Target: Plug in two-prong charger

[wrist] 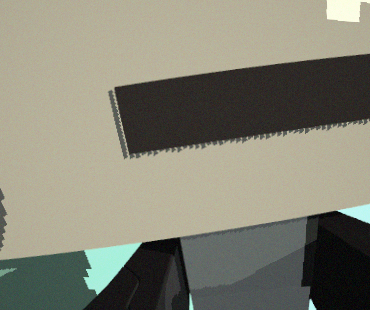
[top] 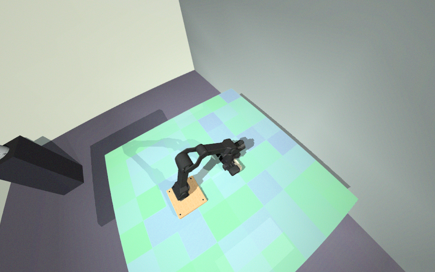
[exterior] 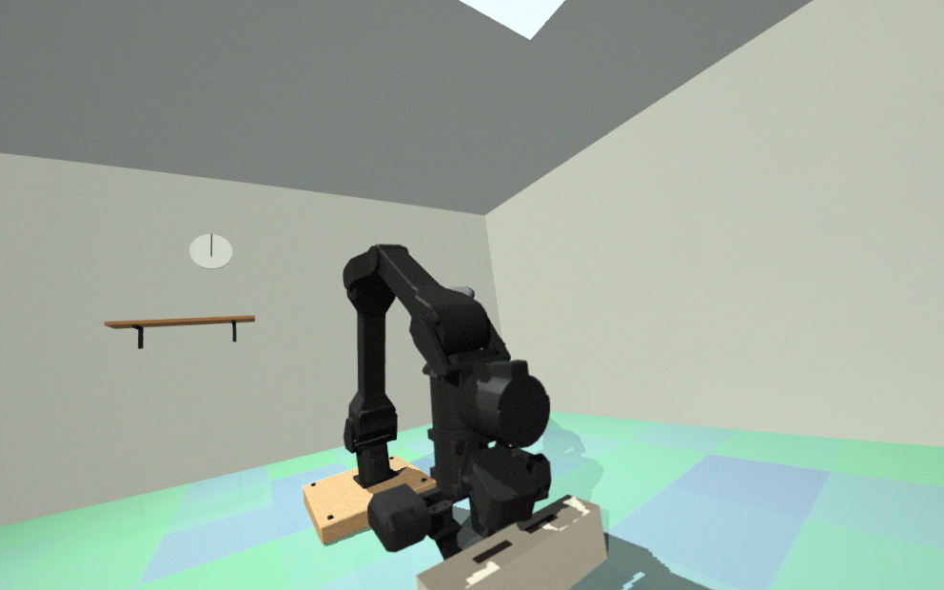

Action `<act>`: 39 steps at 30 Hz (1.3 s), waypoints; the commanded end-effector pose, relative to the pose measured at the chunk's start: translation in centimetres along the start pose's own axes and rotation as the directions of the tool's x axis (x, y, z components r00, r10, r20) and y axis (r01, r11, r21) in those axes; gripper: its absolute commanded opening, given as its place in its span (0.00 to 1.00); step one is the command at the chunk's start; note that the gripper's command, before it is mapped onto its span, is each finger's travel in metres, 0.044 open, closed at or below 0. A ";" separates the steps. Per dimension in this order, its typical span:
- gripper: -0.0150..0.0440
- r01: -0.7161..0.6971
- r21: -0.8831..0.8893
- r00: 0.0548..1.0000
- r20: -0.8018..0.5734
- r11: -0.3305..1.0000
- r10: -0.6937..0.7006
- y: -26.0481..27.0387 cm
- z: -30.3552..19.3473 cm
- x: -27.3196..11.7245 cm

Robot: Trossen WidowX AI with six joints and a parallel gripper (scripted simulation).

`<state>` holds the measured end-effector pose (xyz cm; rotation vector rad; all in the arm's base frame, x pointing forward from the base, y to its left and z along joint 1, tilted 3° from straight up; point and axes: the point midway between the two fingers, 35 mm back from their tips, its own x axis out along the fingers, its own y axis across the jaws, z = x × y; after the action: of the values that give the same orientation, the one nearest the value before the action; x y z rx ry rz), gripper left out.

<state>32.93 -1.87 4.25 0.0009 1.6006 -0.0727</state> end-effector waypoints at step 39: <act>0.25 0.000 0.004 1.000 0.031 1.000 0.000 0.0 0.5 0.0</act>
<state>32.90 -1.87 4.18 0.0010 1.5951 -0.0727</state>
